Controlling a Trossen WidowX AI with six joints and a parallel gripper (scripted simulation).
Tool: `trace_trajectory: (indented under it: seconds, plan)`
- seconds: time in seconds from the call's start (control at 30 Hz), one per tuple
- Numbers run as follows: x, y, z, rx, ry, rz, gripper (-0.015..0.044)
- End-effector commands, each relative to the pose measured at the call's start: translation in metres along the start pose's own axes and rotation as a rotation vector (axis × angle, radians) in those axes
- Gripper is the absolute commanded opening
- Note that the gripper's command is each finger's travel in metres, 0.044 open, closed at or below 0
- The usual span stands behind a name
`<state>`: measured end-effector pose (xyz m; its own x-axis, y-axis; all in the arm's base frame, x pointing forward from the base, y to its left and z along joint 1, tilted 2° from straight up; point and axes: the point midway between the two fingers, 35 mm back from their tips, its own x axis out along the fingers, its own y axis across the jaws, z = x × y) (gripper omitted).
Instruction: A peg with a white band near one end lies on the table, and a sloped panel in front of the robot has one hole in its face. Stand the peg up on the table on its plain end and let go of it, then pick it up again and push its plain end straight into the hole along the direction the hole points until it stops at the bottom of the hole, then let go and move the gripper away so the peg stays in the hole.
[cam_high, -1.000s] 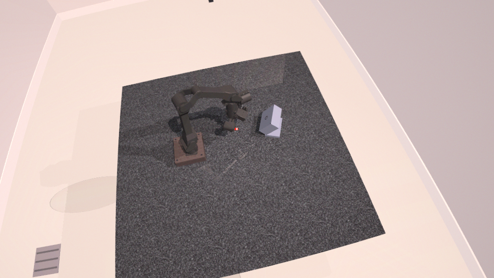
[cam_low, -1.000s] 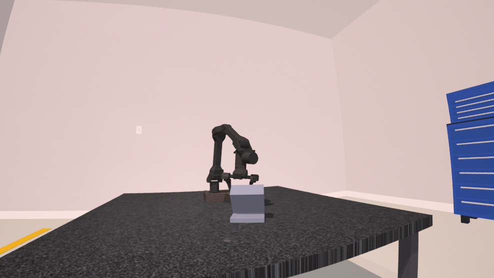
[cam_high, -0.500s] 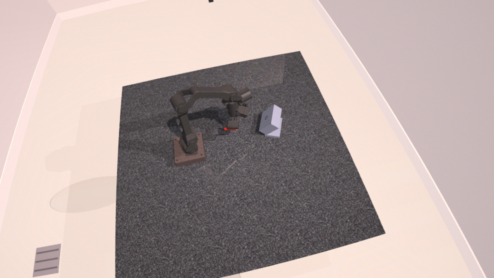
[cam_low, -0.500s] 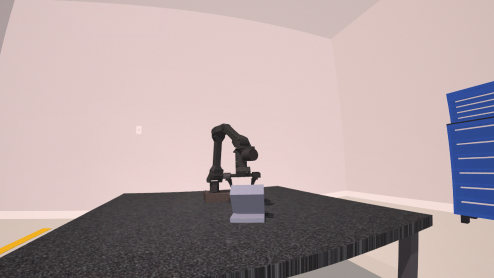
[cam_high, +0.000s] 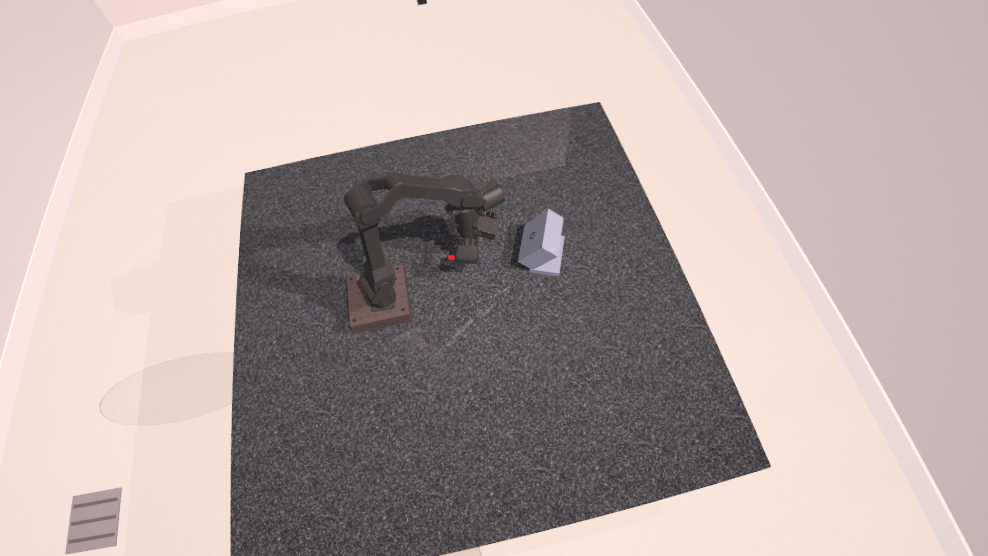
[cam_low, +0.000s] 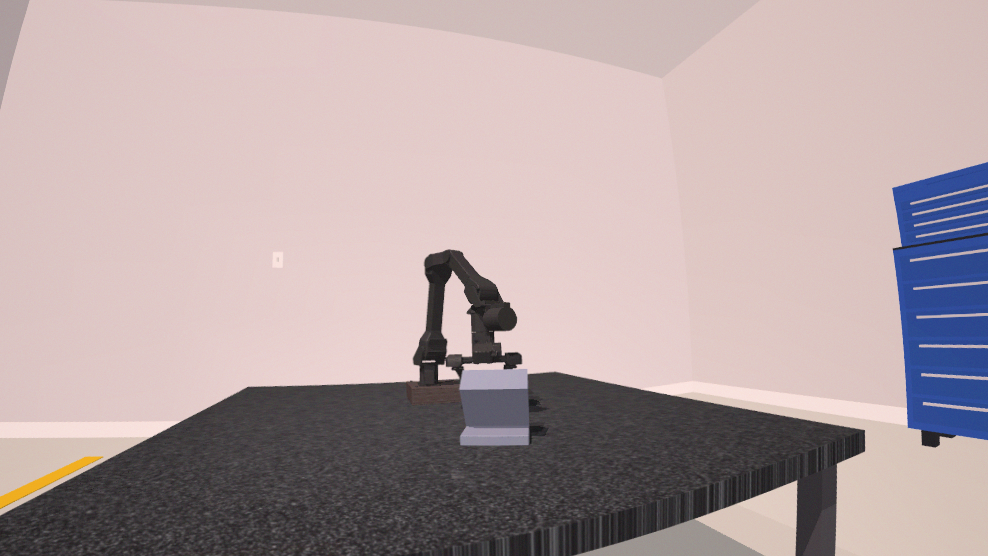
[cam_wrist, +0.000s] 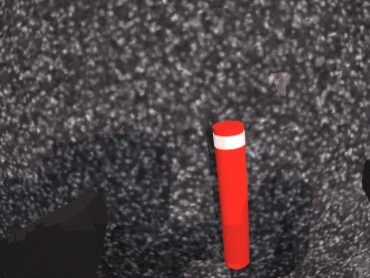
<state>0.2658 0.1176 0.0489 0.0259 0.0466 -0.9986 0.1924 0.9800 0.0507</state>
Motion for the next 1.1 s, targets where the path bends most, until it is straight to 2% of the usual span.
trace_trajectory:
  seconds: [0.0, 0.87, 1.07]
  plan:
    - [0.010, 0.000, -0.002, -0.003, 0.012, -0.004, 0.0440]
    - [0.049, -0.002, -0.004, -0.002, 0.011, -0.003, 0.0440]
    - [0.049, -0.002, -0.004, -0.002, 0.011, -0.003, 0.0282]
